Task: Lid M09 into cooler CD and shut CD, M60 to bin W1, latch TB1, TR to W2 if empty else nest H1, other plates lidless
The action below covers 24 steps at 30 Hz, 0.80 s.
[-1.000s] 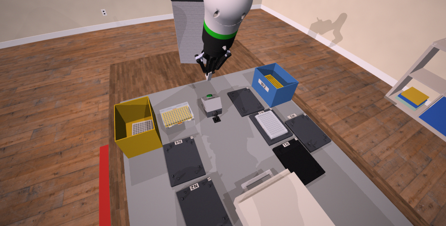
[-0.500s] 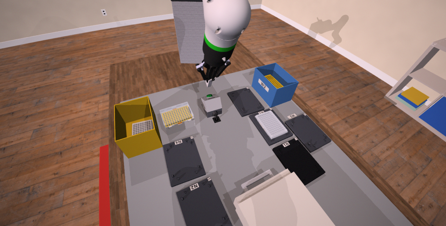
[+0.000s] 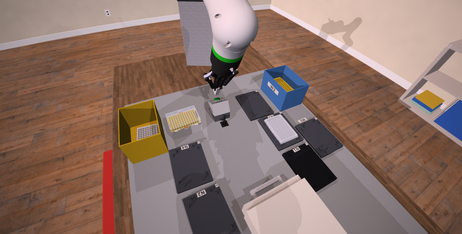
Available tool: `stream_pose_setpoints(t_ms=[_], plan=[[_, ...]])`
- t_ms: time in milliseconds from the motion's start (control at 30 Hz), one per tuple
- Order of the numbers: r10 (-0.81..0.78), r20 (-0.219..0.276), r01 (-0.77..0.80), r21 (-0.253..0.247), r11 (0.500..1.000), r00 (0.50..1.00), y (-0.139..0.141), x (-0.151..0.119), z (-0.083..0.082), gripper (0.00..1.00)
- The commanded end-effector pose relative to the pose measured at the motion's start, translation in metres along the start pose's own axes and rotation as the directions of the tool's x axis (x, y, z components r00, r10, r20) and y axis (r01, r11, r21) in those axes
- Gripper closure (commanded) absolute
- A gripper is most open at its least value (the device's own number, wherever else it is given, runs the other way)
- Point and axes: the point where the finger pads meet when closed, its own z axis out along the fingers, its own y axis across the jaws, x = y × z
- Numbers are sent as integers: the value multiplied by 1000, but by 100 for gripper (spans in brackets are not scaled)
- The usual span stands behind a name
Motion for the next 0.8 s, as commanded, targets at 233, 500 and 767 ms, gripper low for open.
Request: stream_pose_setpoints(t_ms=[233, 500, 767], plan=[[0, -2, 0, 0, 1000, 1000, 0, 1, 1, 100], [0, -2, 0, 0, 1000, 1000, 0, 3, 6, 100], [0, -2, 0, 0, 1000, 1000, 0, 5, 10, 100]])
